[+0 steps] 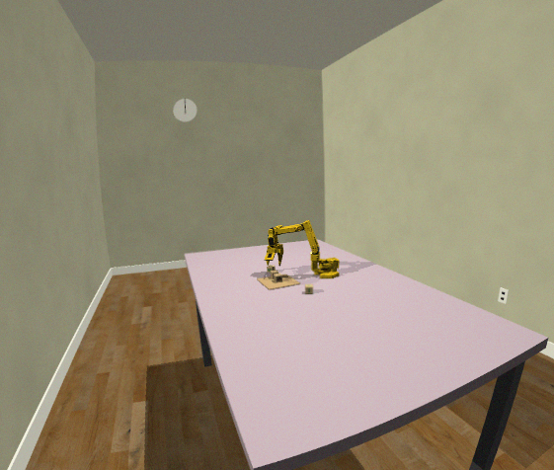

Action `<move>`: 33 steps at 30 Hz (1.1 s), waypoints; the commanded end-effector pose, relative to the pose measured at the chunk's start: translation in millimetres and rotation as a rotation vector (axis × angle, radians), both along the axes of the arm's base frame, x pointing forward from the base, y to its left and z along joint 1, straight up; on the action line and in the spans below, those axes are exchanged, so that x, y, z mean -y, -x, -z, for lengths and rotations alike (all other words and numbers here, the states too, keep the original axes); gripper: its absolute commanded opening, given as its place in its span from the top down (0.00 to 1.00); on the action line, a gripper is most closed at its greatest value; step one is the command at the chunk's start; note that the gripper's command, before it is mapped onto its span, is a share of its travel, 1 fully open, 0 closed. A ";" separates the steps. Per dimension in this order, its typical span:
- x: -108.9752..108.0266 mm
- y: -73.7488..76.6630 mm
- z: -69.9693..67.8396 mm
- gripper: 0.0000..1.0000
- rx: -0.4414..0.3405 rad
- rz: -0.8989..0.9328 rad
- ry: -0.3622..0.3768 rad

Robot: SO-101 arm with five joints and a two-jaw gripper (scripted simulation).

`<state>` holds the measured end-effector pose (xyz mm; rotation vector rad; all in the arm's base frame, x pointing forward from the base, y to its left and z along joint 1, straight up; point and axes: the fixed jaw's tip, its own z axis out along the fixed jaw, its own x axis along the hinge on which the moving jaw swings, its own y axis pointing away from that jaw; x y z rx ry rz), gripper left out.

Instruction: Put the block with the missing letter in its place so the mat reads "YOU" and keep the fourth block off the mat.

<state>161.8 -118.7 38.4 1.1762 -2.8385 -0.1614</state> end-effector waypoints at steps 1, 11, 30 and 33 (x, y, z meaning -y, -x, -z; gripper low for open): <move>17.6 -20.0 -38.1 0.65 0.195 -0.002 0.144; 17.6 -20.0 -38.1 0.65 0.195 -0.002 0.144; 18.4 -21.1 -32.2 0.65 0.195 -0.002 0.144; 18.7 -21.5 -29.8 0.65 0.195 -0.002 0.144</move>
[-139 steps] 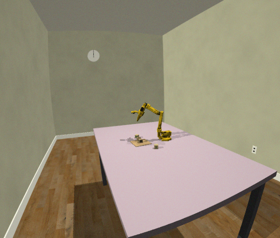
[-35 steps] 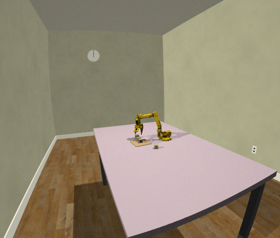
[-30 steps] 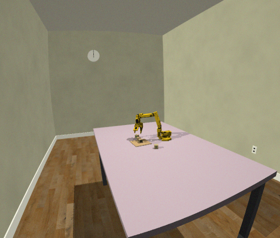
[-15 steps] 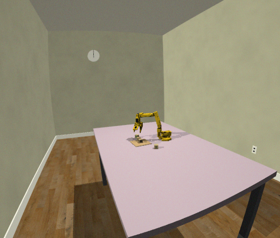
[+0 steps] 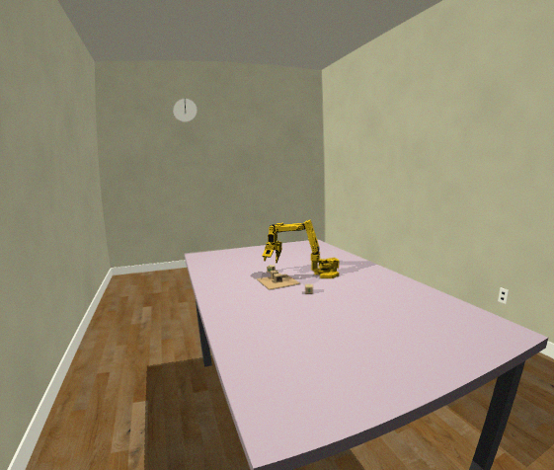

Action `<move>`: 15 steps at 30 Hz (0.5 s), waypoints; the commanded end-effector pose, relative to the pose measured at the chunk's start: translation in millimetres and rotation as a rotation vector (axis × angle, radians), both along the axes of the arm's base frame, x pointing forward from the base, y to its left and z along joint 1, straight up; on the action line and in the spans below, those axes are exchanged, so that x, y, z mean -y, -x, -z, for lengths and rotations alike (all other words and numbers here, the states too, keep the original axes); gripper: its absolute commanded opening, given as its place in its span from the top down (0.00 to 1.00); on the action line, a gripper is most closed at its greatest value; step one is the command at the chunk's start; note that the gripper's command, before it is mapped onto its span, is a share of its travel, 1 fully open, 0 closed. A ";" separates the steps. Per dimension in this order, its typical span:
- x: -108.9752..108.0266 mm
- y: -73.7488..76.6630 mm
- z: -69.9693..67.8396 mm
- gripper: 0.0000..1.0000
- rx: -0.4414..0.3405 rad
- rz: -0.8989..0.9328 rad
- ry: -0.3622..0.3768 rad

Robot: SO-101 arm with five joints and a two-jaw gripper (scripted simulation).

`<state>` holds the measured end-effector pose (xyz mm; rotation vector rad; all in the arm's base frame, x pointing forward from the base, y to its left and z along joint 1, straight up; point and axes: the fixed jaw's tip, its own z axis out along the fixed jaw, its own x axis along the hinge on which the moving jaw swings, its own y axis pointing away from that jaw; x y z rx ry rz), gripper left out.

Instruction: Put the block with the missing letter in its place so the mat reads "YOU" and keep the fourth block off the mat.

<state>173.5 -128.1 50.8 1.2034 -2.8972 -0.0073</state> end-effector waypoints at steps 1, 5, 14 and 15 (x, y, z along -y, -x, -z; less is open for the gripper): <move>9.2 -9.8 -17.4 0.65 0.101 0.000 0.074; 9.8 -10.6 -11.5 0.65 0.101 0.000 0.074; 10.8 -11.8 3.1 0.65 0.101 0.000 0.074; 10.8 -11.9 4.6 0.65 0.101 0.000 0.074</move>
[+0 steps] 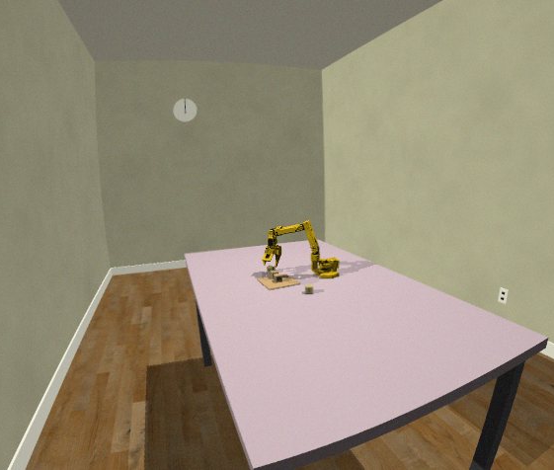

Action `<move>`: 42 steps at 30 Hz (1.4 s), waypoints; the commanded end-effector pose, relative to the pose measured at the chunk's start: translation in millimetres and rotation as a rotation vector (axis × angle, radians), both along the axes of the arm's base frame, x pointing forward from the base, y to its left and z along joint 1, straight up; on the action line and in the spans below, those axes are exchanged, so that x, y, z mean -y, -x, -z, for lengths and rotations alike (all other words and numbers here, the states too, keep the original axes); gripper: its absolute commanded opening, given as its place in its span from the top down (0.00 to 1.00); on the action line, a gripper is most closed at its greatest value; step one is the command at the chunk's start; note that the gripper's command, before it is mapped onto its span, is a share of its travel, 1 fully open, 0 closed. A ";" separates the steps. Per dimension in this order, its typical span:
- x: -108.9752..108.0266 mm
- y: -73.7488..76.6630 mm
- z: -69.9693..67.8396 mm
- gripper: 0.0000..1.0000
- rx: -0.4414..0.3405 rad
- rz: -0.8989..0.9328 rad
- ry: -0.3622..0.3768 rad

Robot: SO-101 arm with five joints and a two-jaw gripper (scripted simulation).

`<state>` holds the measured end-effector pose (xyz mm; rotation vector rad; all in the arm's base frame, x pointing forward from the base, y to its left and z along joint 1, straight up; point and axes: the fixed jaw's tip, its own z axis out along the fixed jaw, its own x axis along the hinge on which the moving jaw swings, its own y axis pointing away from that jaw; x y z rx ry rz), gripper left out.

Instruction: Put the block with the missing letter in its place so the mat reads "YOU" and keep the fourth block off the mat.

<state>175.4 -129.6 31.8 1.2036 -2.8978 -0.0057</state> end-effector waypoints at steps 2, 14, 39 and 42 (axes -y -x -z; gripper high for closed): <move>9.4 -10.0 -13.1 0.65 0.100 0.000 0.073; 9.4 -10.1 -4.9 0.65 0.100 0.000 0.073; 9.4 -10.1 -4.7 0.65 0.100 0.000 0.073; 9.5 -10.2 -4.7 0.65 0.100 0.000 0.073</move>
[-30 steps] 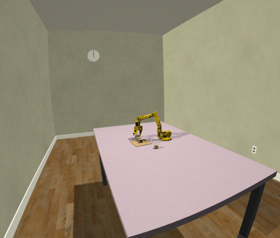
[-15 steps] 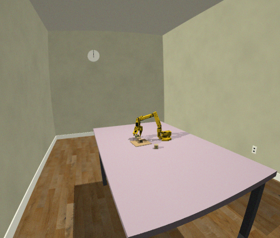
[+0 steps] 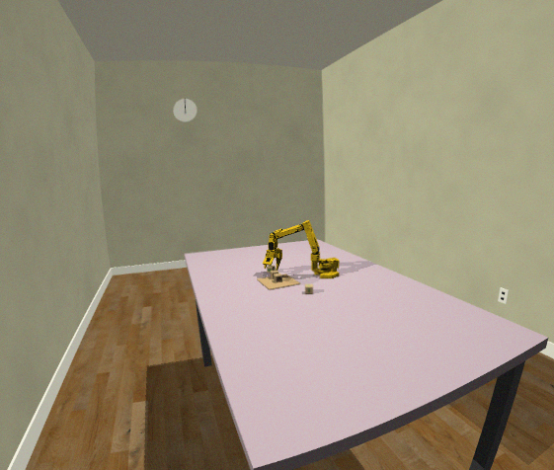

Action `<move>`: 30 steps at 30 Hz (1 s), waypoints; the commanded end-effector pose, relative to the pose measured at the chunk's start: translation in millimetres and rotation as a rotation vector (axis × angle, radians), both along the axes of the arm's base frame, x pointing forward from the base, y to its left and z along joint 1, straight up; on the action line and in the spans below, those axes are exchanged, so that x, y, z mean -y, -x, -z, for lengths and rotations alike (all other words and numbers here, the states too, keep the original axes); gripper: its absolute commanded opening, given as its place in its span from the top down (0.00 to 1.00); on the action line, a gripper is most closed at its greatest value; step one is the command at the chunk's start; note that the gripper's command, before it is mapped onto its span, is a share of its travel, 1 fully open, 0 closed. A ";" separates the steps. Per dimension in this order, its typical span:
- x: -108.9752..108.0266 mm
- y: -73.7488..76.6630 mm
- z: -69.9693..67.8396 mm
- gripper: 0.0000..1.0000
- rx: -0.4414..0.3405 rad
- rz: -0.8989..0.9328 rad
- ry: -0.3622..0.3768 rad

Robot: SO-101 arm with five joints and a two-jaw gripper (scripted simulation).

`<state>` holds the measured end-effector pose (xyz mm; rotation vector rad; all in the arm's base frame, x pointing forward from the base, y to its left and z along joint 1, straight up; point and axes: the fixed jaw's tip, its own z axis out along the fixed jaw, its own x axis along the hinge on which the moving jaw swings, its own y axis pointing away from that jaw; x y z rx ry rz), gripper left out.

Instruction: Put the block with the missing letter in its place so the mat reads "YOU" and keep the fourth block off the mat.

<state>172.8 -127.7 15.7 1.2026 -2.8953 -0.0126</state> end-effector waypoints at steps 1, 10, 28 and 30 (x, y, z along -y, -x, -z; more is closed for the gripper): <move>11.5 -12.9 -20.8 0.65 0.104 0.000 0.077; 13.0 -14.3 -21.0 0.69 0.104 0.000 0.077; 17.4 -18.6 -21.4 0.80 0.104 0.000 0.077; 17.7 -18.8 -21.4 0.81 0.104 0.000 0.077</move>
